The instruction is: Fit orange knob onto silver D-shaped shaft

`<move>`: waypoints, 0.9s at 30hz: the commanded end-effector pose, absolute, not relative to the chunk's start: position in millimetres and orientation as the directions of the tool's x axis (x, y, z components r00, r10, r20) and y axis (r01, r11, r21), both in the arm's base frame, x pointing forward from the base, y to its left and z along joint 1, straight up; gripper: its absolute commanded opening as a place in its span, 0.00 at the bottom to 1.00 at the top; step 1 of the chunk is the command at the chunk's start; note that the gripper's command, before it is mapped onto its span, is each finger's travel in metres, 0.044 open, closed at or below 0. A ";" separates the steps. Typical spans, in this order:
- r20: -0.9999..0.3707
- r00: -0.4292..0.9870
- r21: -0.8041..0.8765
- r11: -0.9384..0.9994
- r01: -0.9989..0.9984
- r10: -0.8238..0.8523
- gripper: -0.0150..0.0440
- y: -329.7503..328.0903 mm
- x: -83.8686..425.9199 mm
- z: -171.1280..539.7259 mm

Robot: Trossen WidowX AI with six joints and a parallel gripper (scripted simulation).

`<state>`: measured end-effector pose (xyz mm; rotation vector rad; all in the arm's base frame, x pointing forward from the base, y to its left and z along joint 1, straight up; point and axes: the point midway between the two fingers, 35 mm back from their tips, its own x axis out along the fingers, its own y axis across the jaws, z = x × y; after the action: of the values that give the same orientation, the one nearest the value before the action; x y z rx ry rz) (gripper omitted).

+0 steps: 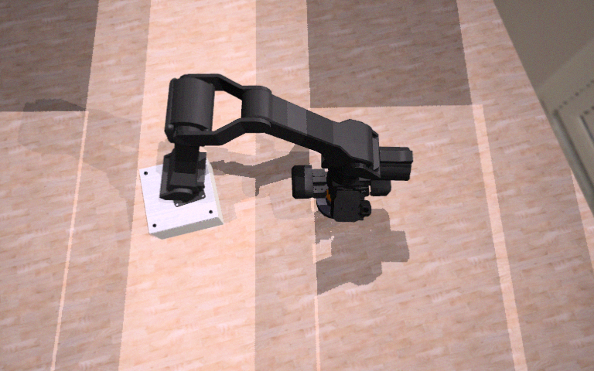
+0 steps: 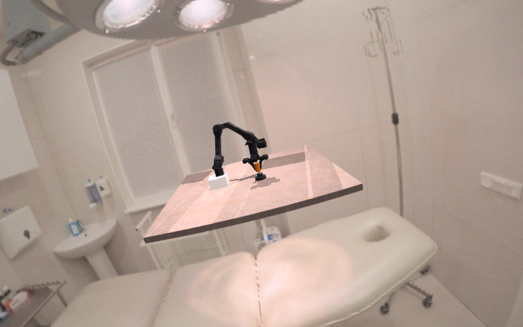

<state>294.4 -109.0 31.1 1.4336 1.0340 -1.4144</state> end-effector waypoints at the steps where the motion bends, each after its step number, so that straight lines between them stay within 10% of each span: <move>1: -1.000 0.026 0.027 -0.345 0.938 -0.010 0.25 -109.0 294.2 35.0; 27: -1.000 0.026 0.027 -0.486 0.873 -0.010 0.25 -110.5 298.3 30.8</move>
<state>298.4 -110.5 31.9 1.5802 0.9040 -1.5484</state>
